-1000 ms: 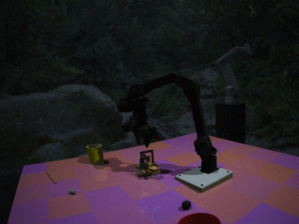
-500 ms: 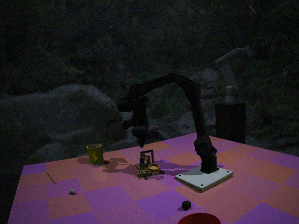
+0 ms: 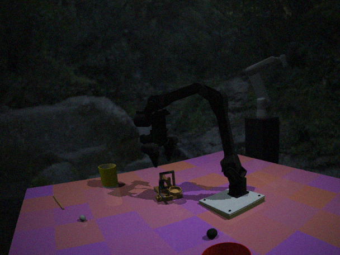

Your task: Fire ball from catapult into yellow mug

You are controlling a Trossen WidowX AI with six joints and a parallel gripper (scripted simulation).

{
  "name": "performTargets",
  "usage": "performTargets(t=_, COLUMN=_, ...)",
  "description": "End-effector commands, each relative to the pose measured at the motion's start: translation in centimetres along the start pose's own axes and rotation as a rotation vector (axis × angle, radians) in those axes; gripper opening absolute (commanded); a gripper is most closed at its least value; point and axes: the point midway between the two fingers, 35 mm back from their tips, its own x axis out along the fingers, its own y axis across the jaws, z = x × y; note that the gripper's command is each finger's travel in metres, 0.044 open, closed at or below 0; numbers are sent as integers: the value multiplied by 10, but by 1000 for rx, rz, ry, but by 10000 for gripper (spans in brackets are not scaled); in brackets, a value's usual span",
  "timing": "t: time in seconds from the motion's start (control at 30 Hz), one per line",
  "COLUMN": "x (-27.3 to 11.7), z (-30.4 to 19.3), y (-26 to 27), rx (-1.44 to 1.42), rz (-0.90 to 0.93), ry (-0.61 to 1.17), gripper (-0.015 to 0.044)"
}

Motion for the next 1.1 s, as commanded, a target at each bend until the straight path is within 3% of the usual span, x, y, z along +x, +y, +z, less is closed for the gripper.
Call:
performTargets(t=0.0, x=-1, z=-1, y=0, rx=157, rz=3, ry=2, gripper=440)
performTargets(t=0.33, x=-2, z=-1, y=0, rx=496, rz=3, ry=3, gripper=440)
performTargets(t=0.57, x=-2, z=-1, y=0, rx=519, rz=3, ry=3, gripper=440)
performTargets(t=0.77, x=42, z=-2, y=0, rx=648, rz=3, ry=3, gripper=440)
performTargets(t=1.07, x=48, z=-2, y=0, rx=653, rz=3, ry=3, gripper=440)
